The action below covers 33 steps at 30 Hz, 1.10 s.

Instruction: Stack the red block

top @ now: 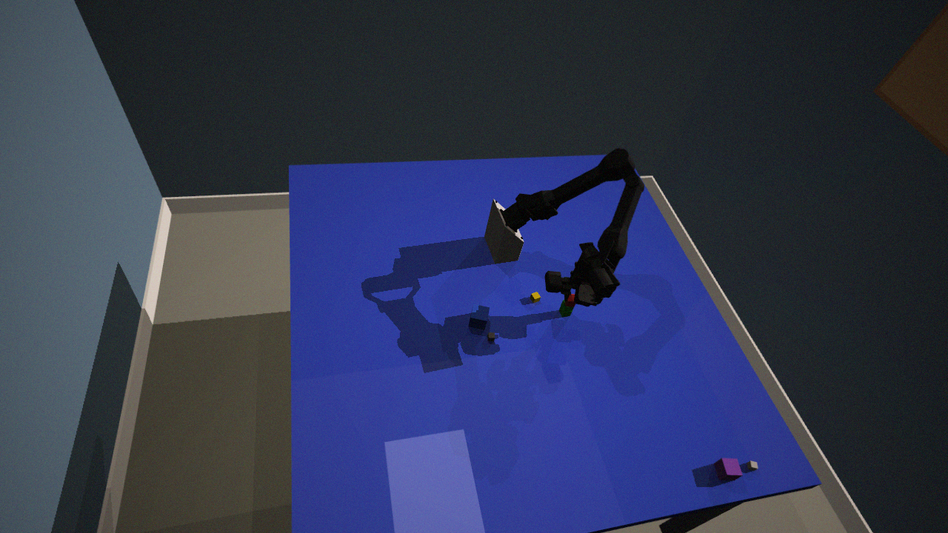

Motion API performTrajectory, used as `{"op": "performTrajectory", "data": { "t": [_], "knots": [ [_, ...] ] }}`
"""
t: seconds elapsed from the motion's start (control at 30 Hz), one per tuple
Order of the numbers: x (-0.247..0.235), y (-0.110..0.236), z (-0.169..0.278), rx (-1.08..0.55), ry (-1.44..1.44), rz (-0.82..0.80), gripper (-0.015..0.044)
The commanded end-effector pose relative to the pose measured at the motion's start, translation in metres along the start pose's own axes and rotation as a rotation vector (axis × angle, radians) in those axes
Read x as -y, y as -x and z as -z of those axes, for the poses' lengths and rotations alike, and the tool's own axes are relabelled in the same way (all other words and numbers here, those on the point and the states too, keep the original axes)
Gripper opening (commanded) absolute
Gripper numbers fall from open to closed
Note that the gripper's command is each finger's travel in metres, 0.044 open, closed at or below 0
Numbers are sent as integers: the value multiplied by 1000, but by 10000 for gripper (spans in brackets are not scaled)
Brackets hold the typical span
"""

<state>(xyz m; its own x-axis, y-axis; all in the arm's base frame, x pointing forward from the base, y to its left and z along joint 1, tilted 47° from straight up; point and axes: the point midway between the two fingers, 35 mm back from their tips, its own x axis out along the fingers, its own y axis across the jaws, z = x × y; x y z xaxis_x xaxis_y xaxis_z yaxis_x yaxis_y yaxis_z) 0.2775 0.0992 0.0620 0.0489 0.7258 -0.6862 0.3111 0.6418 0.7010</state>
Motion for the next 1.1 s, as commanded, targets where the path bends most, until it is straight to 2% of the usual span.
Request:
{"op": "performTrajectory", "data": {
  "t": [0.0,0.4,0.93,0.97,1.07],
  "knots": [
    [0,-1,0,-2,-5,-4,0],
    [0,1,0,-2,-5,-3,0],
    [0,-1,0,0,-1,0,420],
    [0,-1,0,0,-1,0,440],
    [0,-1,0,0,-1,0,440]
  ]
}}
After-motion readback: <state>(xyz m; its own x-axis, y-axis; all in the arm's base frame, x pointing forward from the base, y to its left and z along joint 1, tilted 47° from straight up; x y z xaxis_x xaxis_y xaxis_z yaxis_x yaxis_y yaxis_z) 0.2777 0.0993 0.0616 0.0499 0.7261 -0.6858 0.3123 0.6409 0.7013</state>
